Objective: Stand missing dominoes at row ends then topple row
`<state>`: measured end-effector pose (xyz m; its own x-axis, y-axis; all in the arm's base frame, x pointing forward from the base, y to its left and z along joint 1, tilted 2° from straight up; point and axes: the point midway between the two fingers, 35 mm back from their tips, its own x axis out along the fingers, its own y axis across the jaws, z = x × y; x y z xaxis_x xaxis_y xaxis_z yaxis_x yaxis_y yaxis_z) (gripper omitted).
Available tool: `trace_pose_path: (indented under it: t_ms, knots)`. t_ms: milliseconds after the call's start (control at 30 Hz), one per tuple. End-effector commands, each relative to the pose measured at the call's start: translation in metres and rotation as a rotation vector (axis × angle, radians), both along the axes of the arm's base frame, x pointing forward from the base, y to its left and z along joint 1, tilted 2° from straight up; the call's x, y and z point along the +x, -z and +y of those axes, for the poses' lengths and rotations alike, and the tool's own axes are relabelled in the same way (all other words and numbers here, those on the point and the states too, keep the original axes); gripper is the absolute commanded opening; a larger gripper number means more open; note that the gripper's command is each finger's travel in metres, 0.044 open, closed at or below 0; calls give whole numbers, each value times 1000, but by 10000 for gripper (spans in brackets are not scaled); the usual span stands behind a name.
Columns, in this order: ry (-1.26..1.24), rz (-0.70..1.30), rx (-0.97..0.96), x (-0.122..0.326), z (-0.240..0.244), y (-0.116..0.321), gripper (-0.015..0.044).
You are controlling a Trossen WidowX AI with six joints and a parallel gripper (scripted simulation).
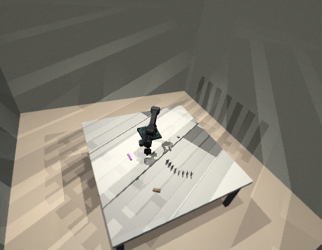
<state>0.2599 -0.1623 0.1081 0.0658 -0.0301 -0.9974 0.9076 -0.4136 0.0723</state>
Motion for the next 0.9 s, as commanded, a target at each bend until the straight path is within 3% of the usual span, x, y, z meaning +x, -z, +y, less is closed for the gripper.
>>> trace_pose_path:
  t_ms: [0, 233, 867]
  knots:
    - [11, 12, 16, 1, 0, 9, 440]
    - [11, 12, 16, 3, 0, 67, 440]
    - [11, 12, 17, 0, 0, 84, 440]
